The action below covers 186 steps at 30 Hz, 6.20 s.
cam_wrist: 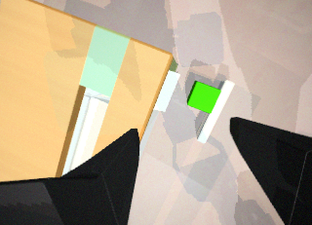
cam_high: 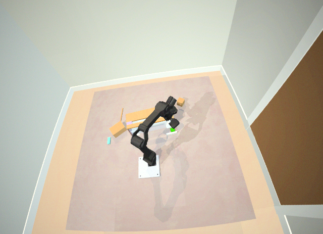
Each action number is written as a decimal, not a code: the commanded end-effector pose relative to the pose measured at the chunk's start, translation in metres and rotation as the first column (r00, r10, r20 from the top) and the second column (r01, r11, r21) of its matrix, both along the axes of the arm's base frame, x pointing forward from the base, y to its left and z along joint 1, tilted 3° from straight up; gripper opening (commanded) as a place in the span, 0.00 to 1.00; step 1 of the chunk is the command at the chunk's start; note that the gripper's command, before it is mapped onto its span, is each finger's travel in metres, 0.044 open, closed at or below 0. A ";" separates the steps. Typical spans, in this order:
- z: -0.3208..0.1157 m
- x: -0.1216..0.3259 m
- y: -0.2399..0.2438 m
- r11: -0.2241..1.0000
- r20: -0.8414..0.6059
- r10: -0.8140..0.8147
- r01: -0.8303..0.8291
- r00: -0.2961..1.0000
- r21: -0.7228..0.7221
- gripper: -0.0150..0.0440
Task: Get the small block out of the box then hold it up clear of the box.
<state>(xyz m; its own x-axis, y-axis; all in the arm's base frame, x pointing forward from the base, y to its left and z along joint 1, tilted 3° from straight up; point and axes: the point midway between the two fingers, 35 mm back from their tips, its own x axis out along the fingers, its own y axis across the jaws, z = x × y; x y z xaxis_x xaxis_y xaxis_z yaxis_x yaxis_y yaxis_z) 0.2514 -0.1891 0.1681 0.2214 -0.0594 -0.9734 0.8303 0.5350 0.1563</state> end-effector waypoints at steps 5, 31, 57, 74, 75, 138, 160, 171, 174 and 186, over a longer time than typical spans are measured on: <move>0.005 -0.008 -0.010 0.384 -0.097 -0.888 0.839 0.450 0.386 0.74; 0.010 -0.015 -0.019 -0.489 -0.444 -0.842 0.778 -0.305 0.394 0.74; -0.089 -0.014 -0.022 -0.489 -0.444 -0.843 0.778 -0.305 0.394 0.74; -0.116 -0.012 -0.020 -0.489 -0.444 -0.842 0.778 -0.305 0.394 0.74; -0.118 -0.012 -0.020 -0.489 -0.444 -0.842 0.778 -0.305 0.394 0.74; -0.011 -0.023 0.018 -0.770 -0.436 -0.637 0.495 -0.636 0.403 0.25; 0.020 -0.036 0.036 -0.856 -0.475 -0.485 0.289 -0.734 0.429 0.25; 0.020 -0.036 0.036 -0.856 -0.475 -0.485 0.289 -0.734 0.429 0.25; 0.020 -0.036 0.036 -0.856 -0.475 -0.485 0.289 -0.734 0.429 0.25; 0.020 -0.036 0.036 -0.856 -0.475 -0.485 0.289 -0.734 0.429 0.25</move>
